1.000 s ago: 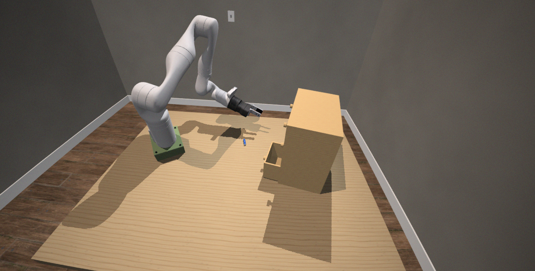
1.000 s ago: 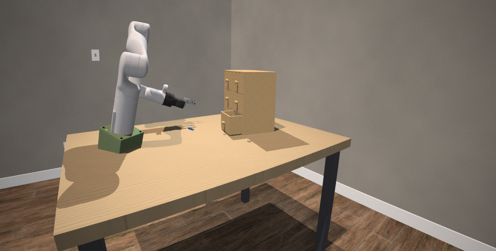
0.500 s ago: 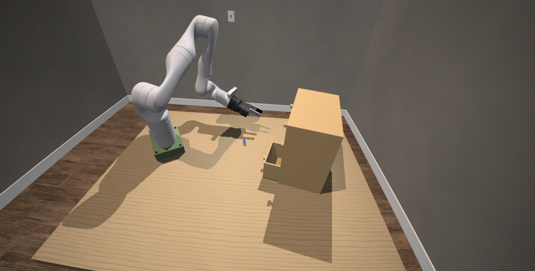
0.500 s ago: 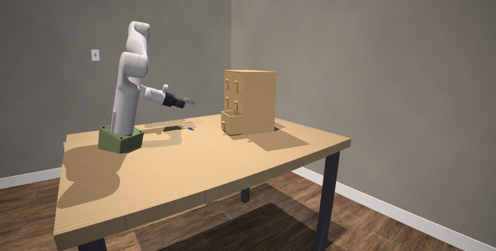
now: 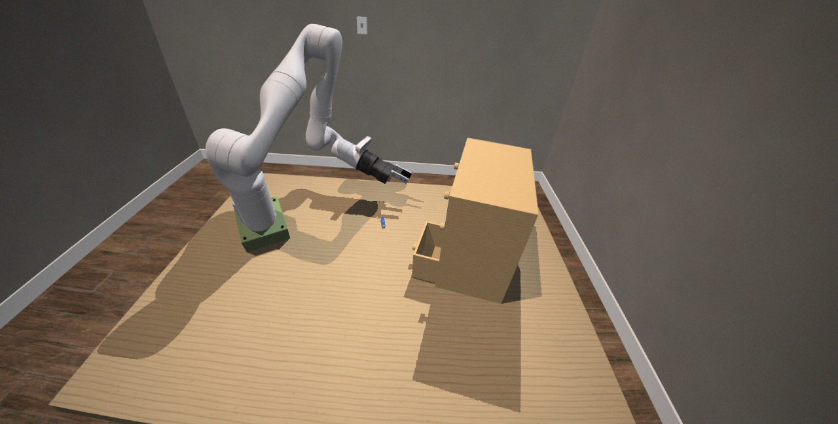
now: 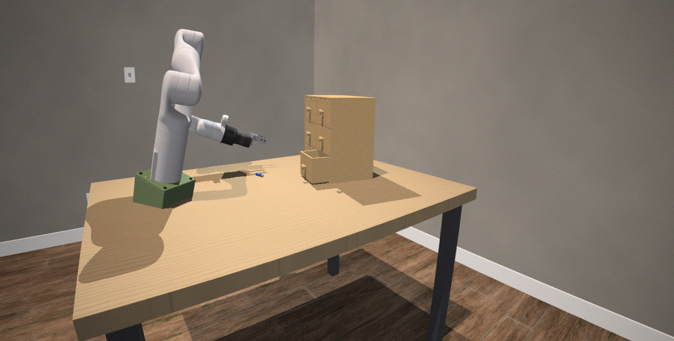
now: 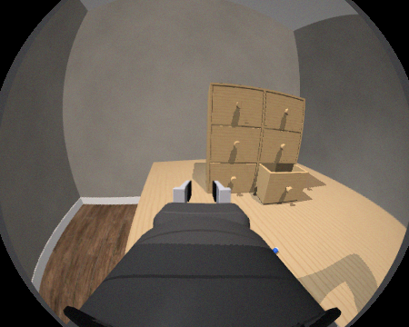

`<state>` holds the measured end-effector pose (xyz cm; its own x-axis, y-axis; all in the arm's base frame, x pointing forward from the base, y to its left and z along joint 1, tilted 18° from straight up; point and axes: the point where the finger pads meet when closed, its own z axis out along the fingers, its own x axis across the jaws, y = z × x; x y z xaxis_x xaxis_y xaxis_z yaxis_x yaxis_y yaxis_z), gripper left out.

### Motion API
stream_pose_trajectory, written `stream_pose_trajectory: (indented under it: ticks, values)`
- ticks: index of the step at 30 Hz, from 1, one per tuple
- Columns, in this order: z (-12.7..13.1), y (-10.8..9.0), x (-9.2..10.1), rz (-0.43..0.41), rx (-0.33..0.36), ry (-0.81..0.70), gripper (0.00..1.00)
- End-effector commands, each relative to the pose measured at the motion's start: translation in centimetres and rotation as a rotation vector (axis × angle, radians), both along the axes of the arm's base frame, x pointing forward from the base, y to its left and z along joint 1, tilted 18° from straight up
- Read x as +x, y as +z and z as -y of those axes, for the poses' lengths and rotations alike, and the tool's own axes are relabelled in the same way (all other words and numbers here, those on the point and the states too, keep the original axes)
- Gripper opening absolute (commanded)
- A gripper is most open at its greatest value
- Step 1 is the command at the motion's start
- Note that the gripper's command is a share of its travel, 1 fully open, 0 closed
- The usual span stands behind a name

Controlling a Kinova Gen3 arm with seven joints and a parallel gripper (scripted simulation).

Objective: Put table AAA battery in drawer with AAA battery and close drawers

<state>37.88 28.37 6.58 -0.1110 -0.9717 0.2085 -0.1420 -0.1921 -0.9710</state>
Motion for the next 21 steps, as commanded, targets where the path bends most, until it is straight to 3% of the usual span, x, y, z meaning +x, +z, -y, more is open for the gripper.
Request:
stream_pose_trajectory:
  ticks: [1, 21]
  values:
    - [0.1, 0.1, 0.0, 0.001, 0.000, 0.000, 0.67]
    - [1.6, 0.0, 0.3, 0.001, 0.000, 0.000, 0.67]
